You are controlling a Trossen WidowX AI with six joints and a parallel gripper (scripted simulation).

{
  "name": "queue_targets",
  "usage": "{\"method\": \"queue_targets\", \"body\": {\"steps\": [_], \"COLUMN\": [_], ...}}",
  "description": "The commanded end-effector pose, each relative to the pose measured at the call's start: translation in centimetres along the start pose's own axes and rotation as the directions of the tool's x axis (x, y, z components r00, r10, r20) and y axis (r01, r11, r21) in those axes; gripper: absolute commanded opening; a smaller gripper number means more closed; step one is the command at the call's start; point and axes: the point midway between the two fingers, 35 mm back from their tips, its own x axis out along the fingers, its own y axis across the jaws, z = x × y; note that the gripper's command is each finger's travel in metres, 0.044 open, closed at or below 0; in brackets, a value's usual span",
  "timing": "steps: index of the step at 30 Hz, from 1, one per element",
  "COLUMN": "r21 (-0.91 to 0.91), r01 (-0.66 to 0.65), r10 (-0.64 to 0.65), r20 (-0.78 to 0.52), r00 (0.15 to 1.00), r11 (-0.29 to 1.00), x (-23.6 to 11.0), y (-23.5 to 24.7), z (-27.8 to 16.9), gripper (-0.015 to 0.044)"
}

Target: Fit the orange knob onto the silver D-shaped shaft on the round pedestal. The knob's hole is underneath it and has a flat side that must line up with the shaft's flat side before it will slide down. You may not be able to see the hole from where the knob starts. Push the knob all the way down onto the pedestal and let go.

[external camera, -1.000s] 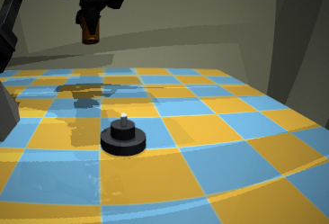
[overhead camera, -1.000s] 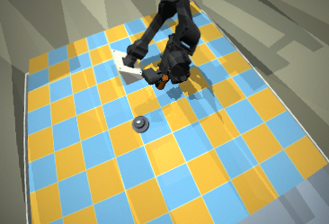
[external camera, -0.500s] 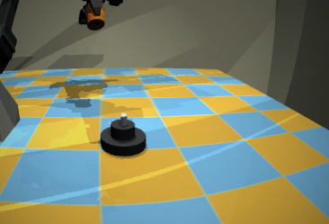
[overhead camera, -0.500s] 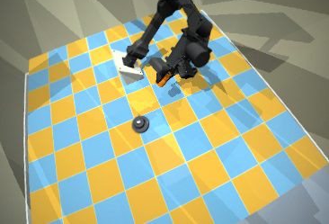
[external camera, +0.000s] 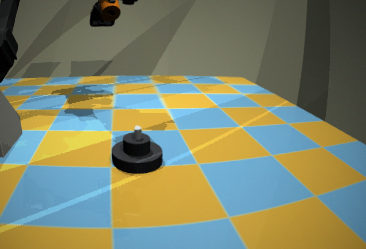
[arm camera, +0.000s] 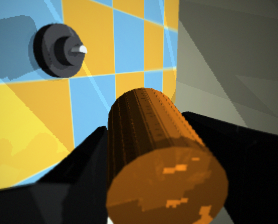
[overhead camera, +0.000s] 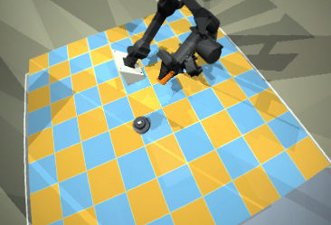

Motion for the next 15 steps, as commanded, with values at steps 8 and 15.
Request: {"method": "queue_targets", "body": {"steps": [8,15], "r21": [0.008,0.000], "r01": [0.104,0.062], "r10": [-0.104,-0.062], "r20": [0.009,0.002], "r00": [0.995,0.998], "r11": [0.995,0.998], "x": [-0.36,-0.19], "y": [0.10,0.13], "z": [0.02,0.11], "gripper": [0.0000,0.0000]}}
